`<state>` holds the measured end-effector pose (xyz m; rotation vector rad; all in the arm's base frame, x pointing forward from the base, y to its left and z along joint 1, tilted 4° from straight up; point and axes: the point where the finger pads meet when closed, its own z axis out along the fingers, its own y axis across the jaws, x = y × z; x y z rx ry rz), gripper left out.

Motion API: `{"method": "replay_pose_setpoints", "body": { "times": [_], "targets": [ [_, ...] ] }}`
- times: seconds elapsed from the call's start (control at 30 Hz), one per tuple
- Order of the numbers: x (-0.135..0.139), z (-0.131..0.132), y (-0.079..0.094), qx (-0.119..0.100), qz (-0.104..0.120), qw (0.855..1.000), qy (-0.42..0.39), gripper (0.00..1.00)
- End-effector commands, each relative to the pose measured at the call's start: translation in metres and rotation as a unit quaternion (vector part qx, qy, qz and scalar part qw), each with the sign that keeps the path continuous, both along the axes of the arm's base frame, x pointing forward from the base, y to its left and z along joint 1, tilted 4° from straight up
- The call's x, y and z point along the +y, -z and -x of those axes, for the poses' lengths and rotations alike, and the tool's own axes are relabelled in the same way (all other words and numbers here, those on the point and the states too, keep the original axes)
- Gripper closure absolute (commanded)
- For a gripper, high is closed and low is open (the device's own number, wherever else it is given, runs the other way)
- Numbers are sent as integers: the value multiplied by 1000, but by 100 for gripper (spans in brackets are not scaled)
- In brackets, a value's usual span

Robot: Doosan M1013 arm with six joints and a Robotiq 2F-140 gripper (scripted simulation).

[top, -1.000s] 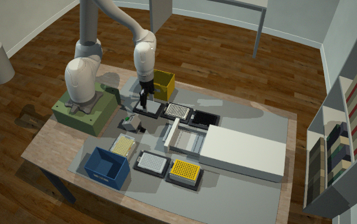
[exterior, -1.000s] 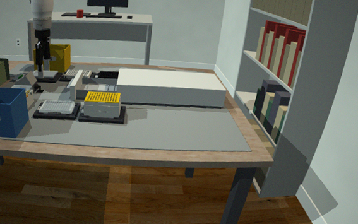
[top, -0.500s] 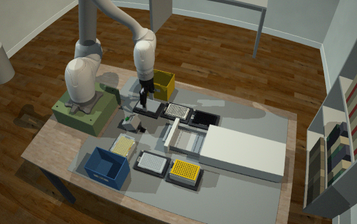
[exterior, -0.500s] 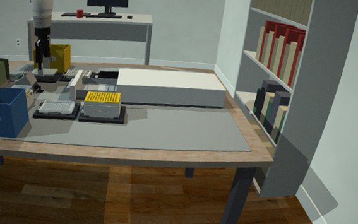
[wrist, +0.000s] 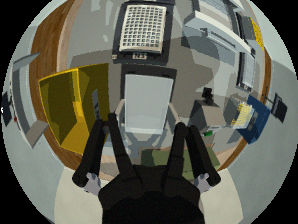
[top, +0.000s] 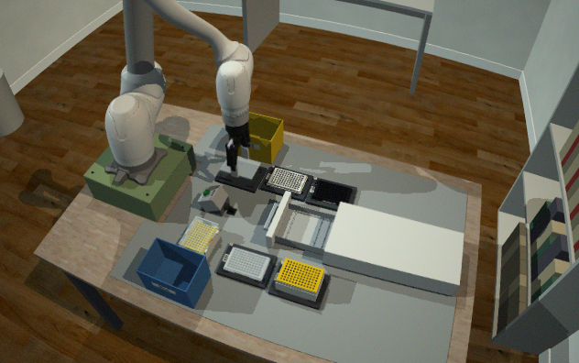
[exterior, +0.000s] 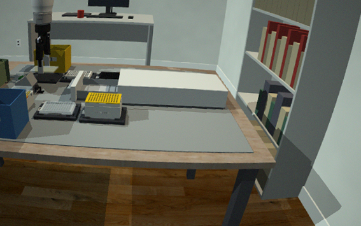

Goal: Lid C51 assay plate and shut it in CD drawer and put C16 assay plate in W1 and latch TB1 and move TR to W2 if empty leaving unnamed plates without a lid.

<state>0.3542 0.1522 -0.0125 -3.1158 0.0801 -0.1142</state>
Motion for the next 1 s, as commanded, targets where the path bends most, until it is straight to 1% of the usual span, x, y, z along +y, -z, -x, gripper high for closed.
{"method": "replay_pose_setpoints", "body": {
  "times": [0.0,0.13,0.97],
  "targets": [
    [0,0,-4,0,0,1000,0,100],
    [0,1,-7,0,0,1000,0,100],
    [-1,3,-37,0,0,1000,0,100]
  ]
}}
